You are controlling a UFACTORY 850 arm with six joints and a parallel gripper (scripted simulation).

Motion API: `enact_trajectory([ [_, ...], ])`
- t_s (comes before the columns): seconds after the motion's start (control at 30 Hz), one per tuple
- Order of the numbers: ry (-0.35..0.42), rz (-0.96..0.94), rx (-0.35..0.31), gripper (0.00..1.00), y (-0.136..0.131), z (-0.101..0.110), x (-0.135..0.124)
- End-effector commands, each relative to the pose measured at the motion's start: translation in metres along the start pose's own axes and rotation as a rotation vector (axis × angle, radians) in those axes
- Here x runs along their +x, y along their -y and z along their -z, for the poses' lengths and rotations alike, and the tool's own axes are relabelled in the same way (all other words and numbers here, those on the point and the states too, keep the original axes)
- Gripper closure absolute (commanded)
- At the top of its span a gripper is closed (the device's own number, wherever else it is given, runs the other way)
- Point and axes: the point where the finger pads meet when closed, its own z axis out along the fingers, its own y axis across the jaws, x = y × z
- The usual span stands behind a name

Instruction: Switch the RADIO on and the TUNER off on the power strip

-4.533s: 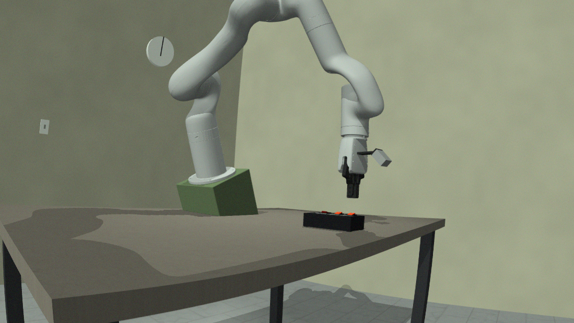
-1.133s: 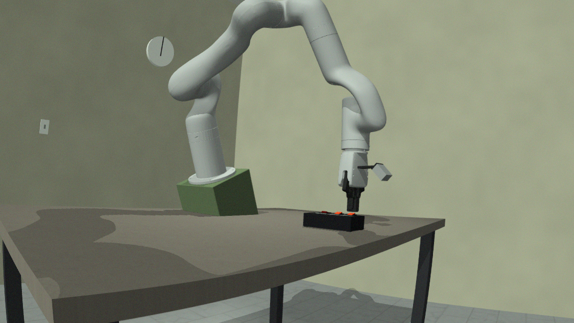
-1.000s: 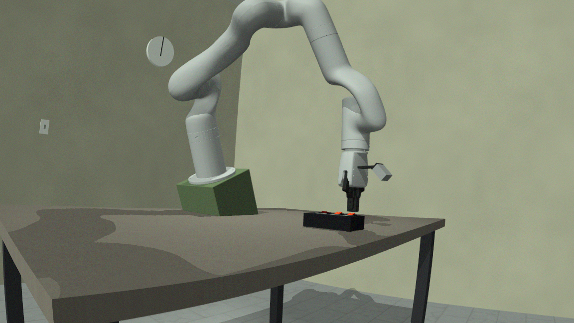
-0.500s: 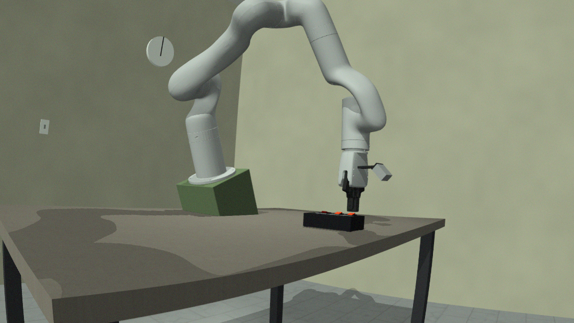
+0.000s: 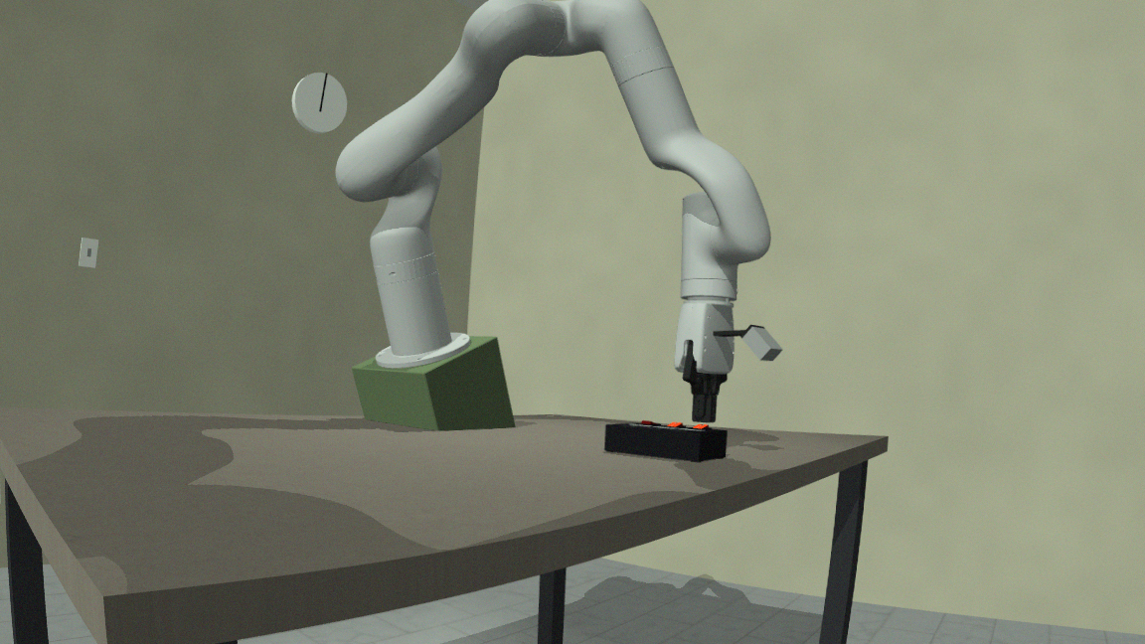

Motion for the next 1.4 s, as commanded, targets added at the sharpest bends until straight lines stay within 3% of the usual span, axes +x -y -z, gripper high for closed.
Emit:
enact_trajectory([
  [0.0, -0.002, 0.0, 0.001, 1.0, 0.0002, 0.0009, 0.001],
  [1.37, -0.002, 0.0, 0.001, 1.0, 0.0002, -0.0082, 0.001],
])
